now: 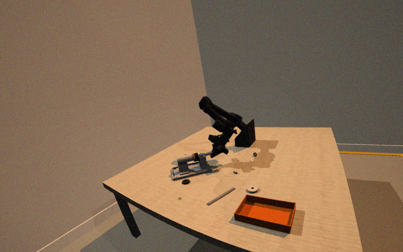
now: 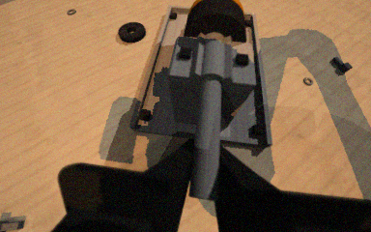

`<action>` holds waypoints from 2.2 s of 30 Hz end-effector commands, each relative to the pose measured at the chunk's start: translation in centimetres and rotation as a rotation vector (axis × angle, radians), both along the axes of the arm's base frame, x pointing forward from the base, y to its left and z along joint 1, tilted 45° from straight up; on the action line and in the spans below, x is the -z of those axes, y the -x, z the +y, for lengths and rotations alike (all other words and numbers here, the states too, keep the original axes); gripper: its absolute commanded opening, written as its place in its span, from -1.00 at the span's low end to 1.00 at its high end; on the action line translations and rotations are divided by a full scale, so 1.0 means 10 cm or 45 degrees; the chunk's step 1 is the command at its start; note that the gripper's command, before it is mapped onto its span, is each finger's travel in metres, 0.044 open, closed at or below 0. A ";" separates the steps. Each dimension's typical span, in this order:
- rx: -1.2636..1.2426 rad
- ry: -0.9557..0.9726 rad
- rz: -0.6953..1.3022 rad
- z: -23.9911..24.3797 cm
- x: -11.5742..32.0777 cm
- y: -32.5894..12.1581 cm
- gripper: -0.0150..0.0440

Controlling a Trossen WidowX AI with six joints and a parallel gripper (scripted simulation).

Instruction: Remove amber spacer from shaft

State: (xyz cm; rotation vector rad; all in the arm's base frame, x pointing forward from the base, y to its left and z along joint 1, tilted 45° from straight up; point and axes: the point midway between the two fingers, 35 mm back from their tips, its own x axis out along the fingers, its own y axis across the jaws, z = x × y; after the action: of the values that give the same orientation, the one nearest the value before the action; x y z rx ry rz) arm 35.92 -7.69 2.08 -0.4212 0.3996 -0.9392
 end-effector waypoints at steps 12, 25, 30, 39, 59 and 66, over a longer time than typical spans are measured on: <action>0.003 -0.002 -0.005 0.01 0.01 0.02 -0.49; 0.003 -0.002 -0.005 0.02 0.02 0.03 -0.49; 0.003 -0.002 -0.005 0.02 0.02 0.03 -0.49; 0.003 -0.002 -0.005 0.02 0.02 0.04 -0.49; 0.003 -0.003 -0.005 0.03 0.04 0.06 -0.49; 0.003 -0.003 -0.005 0.04 0.04 0.06 -0.49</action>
State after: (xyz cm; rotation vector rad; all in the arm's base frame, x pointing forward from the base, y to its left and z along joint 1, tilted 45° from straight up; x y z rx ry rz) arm 35.40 -7.35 1.72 -0.4212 0.4000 -0.9392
